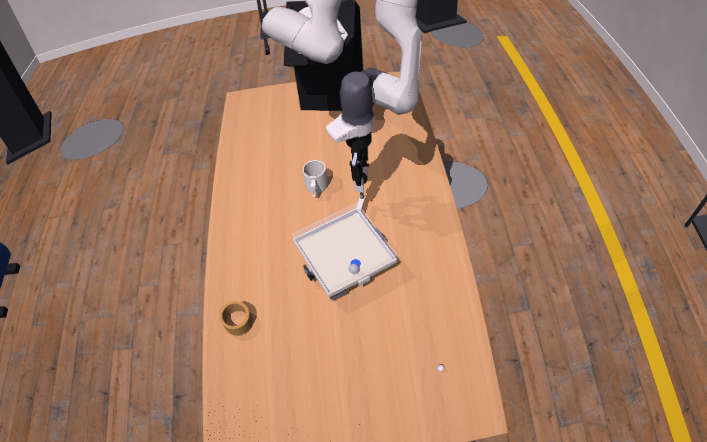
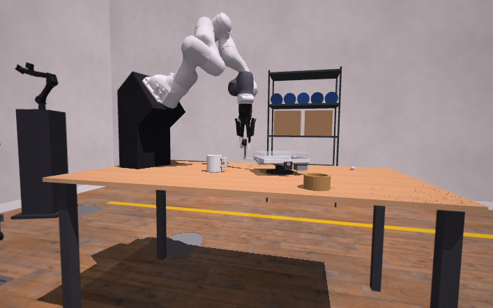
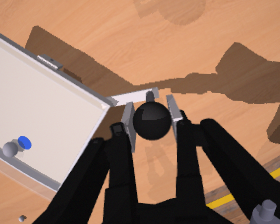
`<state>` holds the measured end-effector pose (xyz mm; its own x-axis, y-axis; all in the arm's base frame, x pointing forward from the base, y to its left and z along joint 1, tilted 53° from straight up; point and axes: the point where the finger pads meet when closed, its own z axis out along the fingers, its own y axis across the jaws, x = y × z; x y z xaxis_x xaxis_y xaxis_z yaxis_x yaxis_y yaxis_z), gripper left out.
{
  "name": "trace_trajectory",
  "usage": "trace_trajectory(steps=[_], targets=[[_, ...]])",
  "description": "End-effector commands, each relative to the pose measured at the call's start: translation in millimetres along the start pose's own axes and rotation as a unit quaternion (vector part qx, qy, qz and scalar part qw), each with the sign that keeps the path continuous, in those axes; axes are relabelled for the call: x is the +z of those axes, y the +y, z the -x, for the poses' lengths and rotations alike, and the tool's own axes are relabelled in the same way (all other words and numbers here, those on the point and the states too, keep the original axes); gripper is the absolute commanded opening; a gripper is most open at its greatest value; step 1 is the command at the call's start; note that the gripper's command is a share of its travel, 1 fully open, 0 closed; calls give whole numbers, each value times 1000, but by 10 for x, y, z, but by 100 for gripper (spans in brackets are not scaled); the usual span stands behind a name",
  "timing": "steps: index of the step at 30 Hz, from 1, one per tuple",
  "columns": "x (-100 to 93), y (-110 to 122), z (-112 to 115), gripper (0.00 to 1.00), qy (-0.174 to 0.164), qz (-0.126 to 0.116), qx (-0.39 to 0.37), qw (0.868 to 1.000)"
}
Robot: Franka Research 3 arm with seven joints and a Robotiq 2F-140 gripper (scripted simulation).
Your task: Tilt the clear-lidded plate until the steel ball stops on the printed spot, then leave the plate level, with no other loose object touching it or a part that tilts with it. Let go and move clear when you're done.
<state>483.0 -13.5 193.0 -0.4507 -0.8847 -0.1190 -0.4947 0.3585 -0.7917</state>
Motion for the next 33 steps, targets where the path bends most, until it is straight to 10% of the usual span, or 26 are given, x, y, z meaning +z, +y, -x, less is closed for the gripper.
trace_trajectory(steps=[1,33], targets=[[13,9,-14,0,1,2,-1,1000],[-36,-12,-13,0,1,2,-1,1000]])
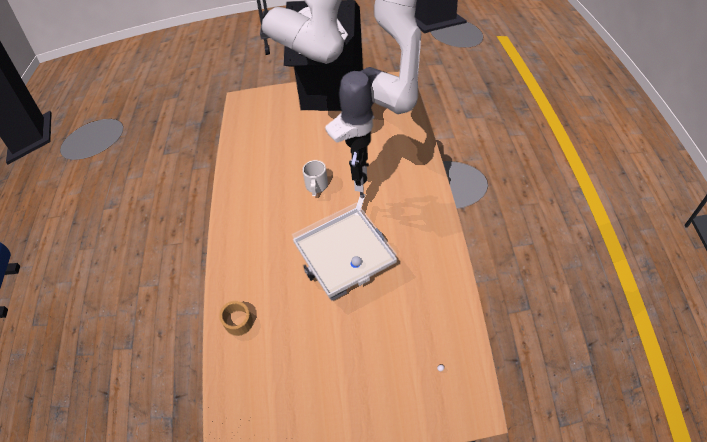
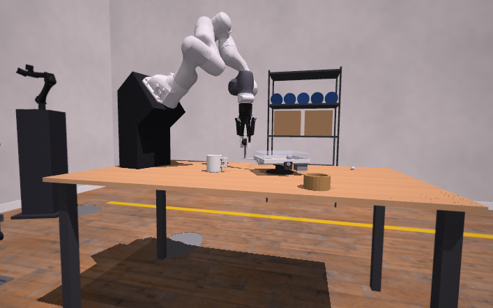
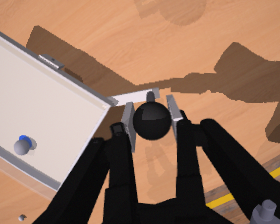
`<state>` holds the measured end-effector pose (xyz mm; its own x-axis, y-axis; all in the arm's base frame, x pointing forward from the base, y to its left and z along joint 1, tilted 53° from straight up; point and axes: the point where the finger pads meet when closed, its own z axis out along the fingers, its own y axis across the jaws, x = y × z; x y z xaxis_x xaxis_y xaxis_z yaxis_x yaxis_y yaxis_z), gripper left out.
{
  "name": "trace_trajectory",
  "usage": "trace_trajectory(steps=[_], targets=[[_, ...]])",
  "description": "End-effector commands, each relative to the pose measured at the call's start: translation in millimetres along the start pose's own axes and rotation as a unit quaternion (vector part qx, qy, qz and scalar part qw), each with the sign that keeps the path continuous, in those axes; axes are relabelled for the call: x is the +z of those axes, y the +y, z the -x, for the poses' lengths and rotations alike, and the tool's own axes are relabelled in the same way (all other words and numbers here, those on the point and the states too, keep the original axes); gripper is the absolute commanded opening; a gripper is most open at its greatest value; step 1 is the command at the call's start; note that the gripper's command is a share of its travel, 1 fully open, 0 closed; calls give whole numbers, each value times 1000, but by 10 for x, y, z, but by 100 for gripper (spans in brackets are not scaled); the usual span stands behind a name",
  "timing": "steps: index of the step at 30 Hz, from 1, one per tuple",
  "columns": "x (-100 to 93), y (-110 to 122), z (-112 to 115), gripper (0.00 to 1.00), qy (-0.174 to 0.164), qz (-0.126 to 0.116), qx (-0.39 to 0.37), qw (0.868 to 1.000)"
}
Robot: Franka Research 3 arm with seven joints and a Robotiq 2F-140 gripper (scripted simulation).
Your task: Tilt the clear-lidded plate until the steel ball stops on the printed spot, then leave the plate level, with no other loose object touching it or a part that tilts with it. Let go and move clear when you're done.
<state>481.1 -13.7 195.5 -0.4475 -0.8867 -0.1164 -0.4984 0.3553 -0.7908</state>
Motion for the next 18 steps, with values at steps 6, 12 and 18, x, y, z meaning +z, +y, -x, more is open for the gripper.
trace_trajectory(steps=[6,12,18], targets=[[-9,-2,1,0,1,0,1,1000],[-9,-2,10,0,1,0,1,1000],[-7,-1,19,0,1,0,1,1000]])
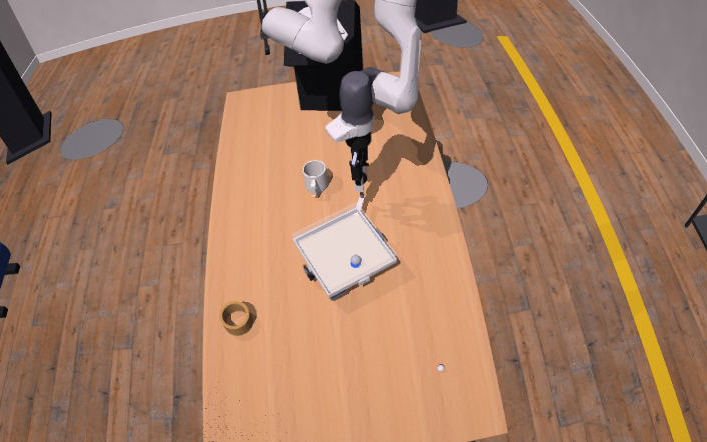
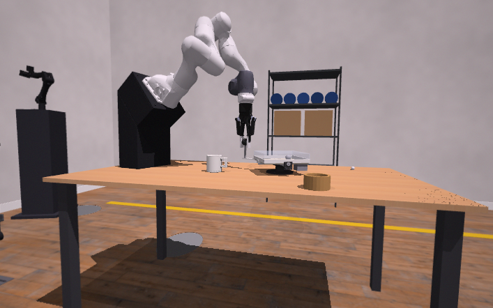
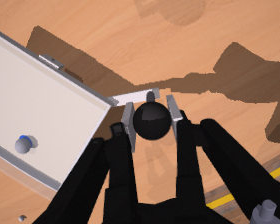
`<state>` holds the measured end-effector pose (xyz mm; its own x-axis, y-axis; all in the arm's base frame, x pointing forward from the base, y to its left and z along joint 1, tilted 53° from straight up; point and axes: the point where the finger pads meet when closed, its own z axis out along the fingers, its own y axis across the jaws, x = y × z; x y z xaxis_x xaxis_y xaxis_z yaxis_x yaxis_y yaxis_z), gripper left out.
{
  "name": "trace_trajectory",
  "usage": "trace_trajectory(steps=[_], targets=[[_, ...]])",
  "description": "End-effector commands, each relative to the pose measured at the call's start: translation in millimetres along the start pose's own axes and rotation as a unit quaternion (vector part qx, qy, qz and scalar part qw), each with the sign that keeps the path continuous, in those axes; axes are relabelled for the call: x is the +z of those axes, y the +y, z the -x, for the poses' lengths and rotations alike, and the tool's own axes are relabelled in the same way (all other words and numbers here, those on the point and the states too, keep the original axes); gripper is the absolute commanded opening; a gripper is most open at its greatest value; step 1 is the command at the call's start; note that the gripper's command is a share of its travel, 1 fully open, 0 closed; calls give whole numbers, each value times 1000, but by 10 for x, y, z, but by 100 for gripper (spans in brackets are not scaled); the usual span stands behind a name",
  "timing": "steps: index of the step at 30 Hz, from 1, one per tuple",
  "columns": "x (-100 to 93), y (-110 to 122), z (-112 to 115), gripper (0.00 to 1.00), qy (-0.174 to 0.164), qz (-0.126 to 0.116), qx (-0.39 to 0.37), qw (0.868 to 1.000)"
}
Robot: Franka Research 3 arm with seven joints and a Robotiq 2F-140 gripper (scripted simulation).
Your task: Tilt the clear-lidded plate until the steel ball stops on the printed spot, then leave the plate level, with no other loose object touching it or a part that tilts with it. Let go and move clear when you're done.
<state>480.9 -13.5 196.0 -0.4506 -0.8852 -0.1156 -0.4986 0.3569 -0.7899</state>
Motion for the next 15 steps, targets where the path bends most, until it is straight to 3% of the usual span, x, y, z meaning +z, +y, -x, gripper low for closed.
trace_trajectory(steps=[1,15], targets=[[-3,1,19,0,0,0,0,1000],[-25,-9,34,0,0,0,0,1000]])
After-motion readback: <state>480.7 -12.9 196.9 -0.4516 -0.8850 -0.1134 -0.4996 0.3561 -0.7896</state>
